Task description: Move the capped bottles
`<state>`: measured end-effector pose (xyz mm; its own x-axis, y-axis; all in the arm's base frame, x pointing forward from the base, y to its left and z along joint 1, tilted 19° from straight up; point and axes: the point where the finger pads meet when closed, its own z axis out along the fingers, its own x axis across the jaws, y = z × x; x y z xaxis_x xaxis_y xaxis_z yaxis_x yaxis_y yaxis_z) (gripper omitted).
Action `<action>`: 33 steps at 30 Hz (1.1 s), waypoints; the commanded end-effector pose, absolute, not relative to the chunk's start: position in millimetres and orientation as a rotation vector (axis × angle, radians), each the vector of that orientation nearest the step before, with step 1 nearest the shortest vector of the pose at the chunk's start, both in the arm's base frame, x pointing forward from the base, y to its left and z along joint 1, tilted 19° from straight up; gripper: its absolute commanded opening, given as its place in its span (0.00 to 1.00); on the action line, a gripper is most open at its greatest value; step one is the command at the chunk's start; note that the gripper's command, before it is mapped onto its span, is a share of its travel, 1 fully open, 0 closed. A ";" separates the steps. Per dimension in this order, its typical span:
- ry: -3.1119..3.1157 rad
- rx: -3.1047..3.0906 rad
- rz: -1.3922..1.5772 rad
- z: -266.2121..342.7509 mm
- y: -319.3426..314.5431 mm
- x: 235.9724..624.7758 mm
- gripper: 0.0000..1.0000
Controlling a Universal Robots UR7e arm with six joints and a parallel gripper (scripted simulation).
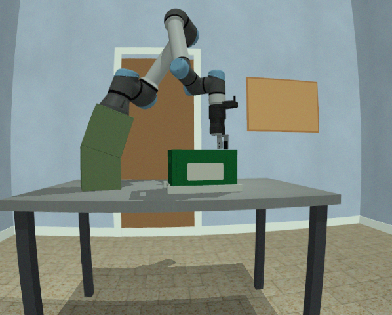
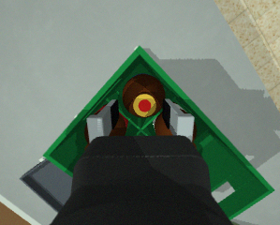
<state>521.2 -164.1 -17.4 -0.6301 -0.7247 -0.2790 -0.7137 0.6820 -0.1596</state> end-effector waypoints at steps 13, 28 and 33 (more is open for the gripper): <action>2.579 -1.138 -0.041 -34.1 -161.3 524.7 1.00; 2.577 -1.139 -0.045 -49.8 -160.5 532.5 1.00; 2.579 -1.138 -0.041 -52.4 -159.7 531.8 1.00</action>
<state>529.2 -159.2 -50.7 -0.6316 -0.7234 -0.2787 -0.7157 0.6823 -0.1492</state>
